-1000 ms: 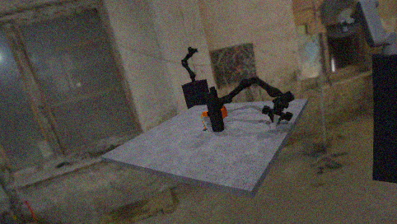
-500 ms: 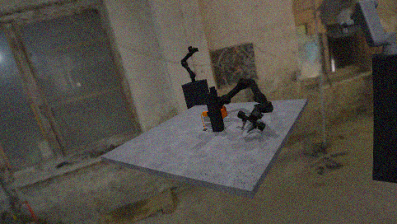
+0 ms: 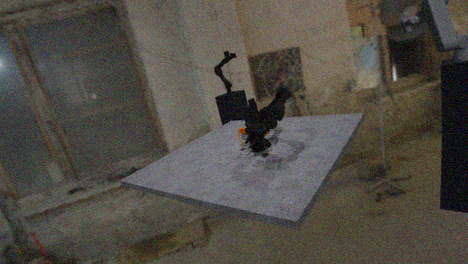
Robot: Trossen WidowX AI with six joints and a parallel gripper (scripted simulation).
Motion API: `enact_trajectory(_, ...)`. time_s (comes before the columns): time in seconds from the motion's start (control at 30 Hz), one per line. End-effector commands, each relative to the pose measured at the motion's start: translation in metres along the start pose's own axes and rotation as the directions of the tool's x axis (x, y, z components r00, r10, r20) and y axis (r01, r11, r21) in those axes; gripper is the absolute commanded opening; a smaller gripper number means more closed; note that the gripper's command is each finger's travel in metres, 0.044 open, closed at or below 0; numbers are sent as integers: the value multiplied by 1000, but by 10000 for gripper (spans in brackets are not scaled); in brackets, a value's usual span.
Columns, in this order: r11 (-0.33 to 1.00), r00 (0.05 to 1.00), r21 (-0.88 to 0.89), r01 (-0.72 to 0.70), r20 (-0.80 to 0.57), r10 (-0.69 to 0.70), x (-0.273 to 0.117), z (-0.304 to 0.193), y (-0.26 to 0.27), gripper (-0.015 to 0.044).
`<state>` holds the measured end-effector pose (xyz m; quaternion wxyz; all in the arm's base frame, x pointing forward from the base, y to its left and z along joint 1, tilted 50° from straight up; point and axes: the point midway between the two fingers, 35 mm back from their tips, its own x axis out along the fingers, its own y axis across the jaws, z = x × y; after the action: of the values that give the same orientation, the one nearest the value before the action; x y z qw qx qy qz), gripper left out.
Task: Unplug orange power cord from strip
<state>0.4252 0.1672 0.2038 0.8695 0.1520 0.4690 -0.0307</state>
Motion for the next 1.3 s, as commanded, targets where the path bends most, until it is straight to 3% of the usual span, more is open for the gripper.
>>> enact_trajectory(0.0,989,991,130,65,-126,-48,23,-2,-60,160)
enact_trajectory(0.3,870,933,452,198,-359,-26,45,-24,-178,160)
enact_trajectory(0.53,749,899,603,276,-437,20,49,-43,-247,160)
enact_trajectory(0.67,664,838,672,329,-532,123,47,-72,-255,160)
enact_trajectory(0.77,497,722,755,428,-616,315,38,-111,-259,160)
enact_trajectory(0.9,268,581,783,561,-604,545,20,-143,-259,160)
enact_trajectory(1.27,257,575,782,568,-600,556,20,-144,-259,160)
